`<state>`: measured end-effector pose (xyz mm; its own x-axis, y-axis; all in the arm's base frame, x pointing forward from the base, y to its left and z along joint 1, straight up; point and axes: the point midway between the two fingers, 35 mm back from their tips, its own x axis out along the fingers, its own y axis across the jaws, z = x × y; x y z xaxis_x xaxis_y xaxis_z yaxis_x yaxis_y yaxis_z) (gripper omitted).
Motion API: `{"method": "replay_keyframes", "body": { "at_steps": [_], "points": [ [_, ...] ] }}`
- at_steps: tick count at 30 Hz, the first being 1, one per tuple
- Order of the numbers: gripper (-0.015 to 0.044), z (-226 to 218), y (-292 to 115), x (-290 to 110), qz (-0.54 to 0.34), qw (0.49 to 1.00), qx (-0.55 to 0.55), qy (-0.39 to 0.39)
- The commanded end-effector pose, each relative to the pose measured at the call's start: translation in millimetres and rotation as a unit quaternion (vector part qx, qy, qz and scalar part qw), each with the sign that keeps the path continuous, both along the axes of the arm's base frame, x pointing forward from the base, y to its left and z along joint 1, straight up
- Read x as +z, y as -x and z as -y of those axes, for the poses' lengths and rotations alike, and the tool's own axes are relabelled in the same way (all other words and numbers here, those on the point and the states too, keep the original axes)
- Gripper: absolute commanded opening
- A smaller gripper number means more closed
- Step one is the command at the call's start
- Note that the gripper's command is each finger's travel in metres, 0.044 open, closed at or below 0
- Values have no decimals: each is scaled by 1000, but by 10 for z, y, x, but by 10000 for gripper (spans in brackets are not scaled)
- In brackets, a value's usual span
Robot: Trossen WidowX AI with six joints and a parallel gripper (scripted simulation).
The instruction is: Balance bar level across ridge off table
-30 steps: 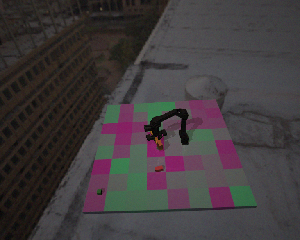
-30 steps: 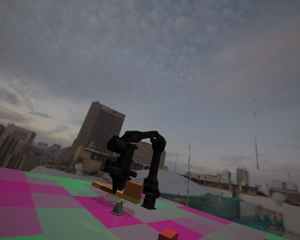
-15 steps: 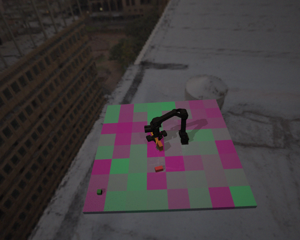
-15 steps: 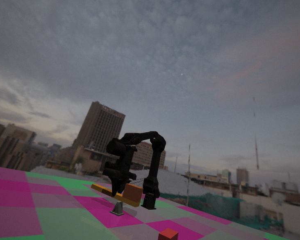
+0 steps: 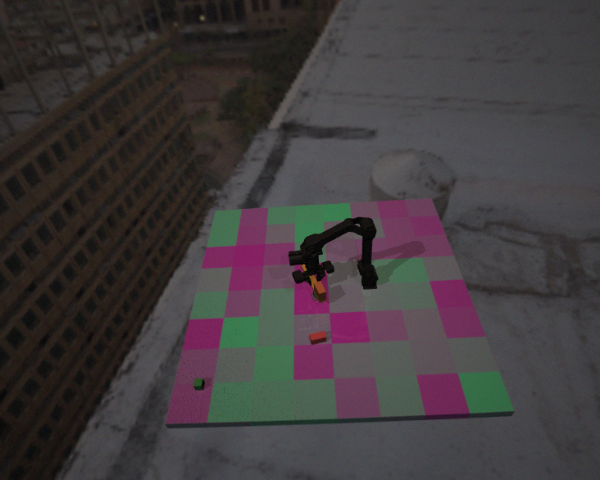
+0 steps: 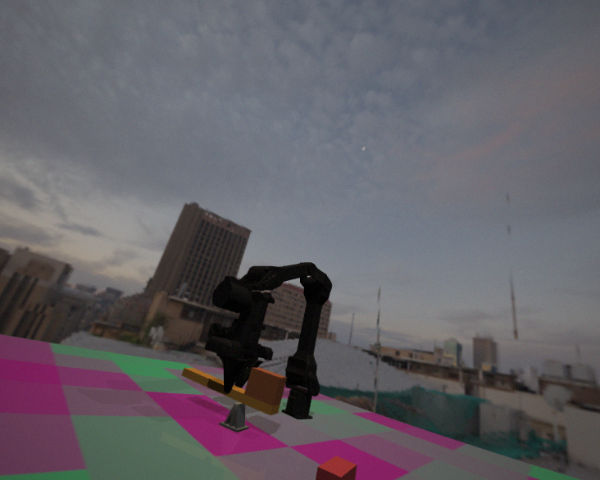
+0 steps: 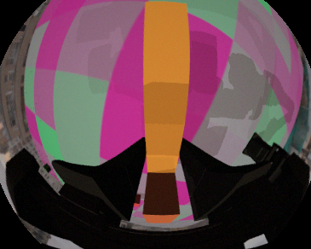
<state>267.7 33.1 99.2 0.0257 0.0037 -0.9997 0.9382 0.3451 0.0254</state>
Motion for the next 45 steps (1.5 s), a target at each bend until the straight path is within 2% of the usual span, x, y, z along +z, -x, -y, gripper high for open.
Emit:
{"method": "replay_keyframes", "body": {
  "at_steps": [1,45],
  "points": [
    [0,0,-2,-5,1,1000,-1,0],
    [0,-2,-2,-42,1,1000,-1,0]
  ]
}}
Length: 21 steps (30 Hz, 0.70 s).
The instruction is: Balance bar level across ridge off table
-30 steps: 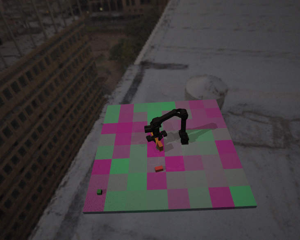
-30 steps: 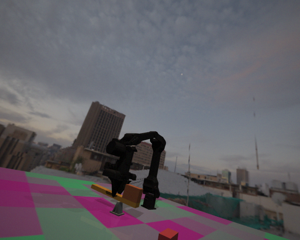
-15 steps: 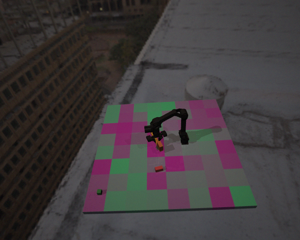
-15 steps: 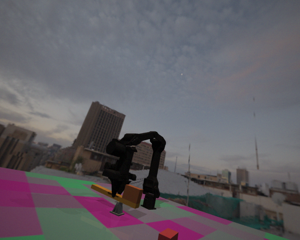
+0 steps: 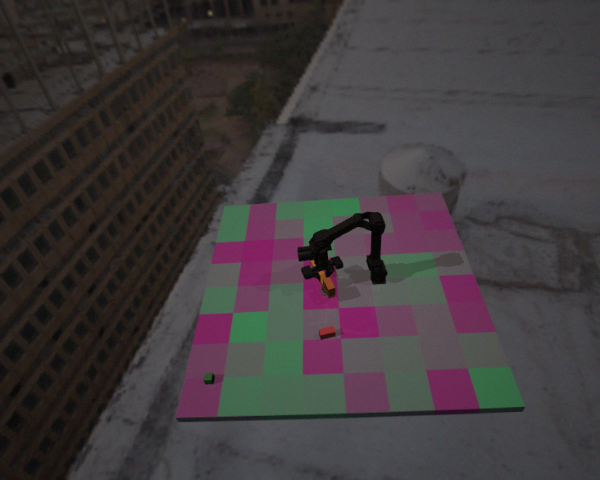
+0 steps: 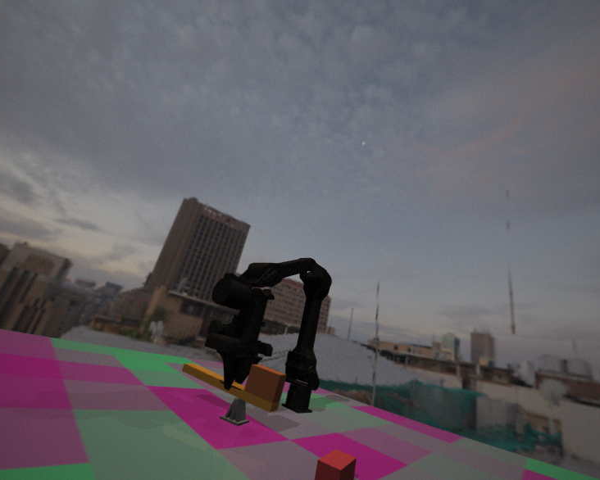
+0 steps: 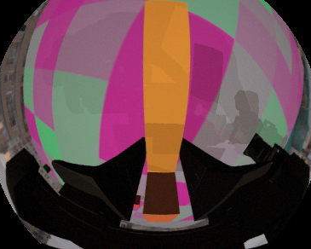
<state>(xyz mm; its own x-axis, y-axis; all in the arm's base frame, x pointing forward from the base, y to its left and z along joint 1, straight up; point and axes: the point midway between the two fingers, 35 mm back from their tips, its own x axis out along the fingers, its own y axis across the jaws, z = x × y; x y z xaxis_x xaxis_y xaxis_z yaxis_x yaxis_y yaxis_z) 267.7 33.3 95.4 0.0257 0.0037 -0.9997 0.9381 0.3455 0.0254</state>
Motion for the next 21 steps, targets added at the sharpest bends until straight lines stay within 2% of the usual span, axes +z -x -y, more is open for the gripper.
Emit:
{"method": "replay_keyframes", "body": {
  "at_steps": [1,21],
  "points": [
    [0,0,-2,-4,1,1000,-2,0],
    [0,-1,0,-21,1,1000,-2,0]
  ]
}}
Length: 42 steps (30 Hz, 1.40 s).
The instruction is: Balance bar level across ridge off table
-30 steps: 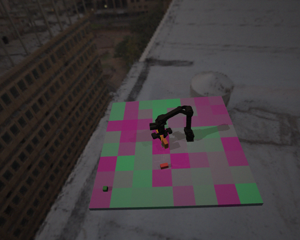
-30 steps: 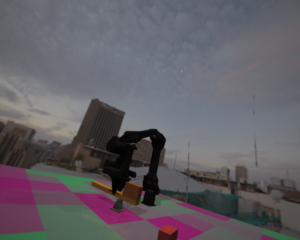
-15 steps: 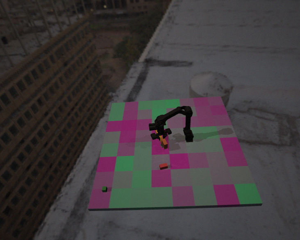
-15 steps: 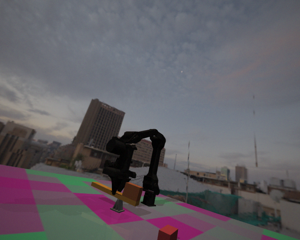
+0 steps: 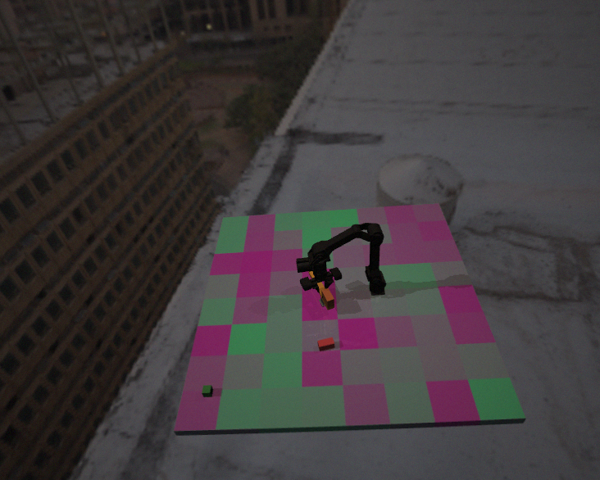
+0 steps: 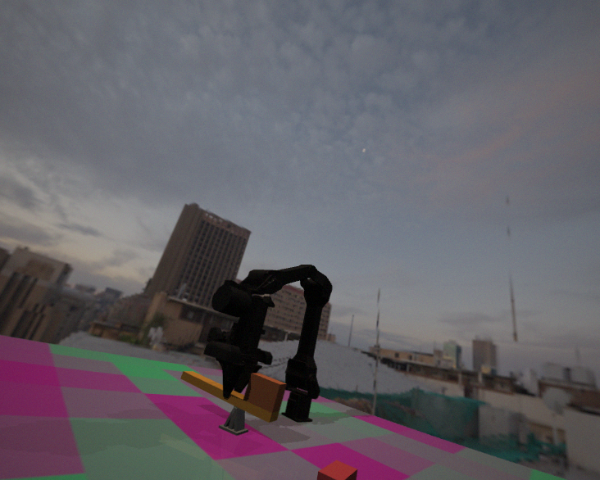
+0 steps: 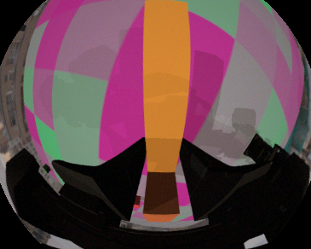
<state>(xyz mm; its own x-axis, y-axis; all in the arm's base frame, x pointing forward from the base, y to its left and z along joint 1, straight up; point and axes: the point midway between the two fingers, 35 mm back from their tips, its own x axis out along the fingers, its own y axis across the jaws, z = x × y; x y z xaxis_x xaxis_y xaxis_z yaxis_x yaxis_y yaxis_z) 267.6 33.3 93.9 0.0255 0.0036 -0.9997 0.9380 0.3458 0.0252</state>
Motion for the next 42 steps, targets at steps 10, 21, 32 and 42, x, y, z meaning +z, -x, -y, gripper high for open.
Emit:
{"method": "replay_keyframes", "body": {
  "at_steps": [10,21,32,42],
  "points": [
    [0,0,0,-14,1,1000,-2,0],
    [0,1,1,-23,1,1000,-2,0],
    [0,2,2,-32,1,1000,-2,0],
    [0,3,2,-41,1,1000,-2,0]
  ]
}}
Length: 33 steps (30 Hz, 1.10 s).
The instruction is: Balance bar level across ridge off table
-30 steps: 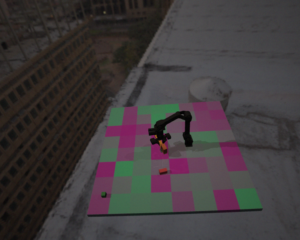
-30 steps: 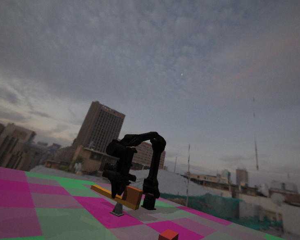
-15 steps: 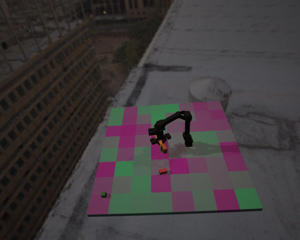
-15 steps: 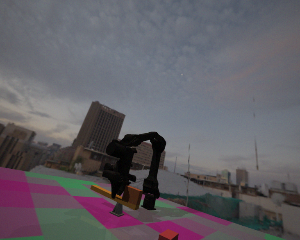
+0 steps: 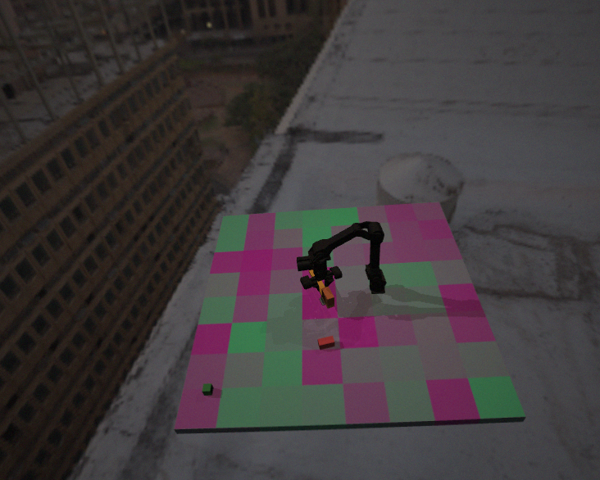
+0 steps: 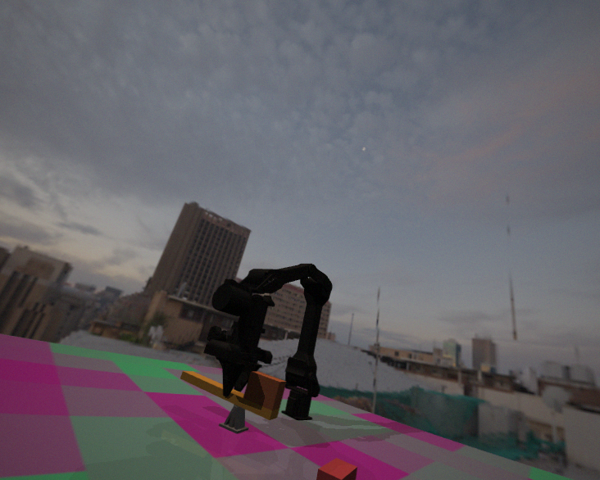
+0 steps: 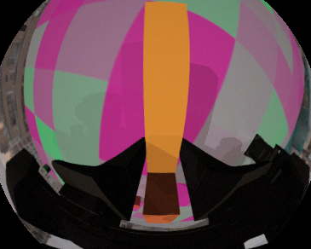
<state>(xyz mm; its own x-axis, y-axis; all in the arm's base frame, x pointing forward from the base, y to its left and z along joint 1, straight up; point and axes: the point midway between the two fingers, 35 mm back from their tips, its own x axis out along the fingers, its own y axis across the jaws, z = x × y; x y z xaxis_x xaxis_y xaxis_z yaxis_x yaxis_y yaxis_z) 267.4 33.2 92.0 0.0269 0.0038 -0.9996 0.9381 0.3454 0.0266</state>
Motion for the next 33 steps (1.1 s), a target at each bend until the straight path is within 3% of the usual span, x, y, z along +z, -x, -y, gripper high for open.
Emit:
{"method": "replay_keyframes", "body": {
  "at_steps": [1,33],
  "points": [
    [0,2,1,-24,0,1000,-2,0],
    [0,7,1,-50,0,1000,-2,0]
  ]
}}
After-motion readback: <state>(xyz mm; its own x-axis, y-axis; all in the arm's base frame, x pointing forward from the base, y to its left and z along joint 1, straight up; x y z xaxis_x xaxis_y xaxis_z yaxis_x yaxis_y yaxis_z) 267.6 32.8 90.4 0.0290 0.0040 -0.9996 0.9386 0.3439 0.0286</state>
